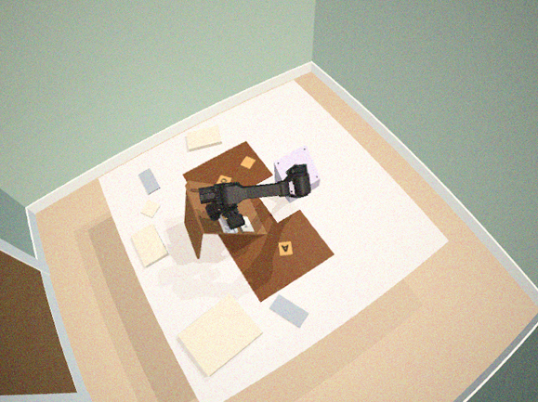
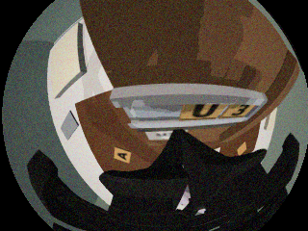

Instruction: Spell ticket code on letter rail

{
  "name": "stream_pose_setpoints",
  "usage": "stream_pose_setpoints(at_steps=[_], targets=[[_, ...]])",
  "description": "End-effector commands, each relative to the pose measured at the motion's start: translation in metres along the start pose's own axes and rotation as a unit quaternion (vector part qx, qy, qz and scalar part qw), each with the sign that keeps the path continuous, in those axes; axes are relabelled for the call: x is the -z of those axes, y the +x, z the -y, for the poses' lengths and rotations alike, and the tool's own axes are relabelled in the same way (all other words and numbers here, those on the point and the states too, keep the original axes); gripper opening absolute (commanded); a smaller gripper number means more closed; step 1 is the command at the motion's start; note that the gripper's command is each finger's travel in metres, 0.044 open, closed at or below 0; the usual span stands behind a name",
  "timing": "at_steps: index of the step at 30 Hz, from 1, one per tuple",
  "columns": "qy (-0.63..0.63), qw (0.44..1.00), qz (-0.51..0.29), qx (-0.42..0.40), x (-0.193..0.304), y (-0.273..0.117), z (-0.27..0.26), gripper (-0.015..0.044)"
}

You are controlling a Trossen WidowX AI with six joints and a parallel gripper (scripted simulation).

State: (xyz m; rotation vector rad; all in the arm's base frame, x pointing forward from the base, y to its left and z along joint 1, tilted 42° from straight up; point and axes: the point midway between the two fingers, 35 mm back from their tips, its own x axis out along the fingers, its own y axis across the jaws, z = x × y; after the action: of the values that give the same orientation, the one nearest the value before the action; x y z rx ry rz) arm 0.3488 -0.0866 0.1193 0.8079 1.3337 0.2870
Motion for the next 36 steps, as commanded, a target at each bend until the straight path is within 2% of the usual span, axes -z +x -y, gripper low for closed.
stream_pose_setpoints(at_steps=[1, 36], targets=[[0.003, 1.000, -0.002, 0.000, -0.002, 0.004, 0.001, 0.0000], [0.003, 1.000, -0.002, -0.001, -0.012, 0.017, 0.000, 0.0000]])
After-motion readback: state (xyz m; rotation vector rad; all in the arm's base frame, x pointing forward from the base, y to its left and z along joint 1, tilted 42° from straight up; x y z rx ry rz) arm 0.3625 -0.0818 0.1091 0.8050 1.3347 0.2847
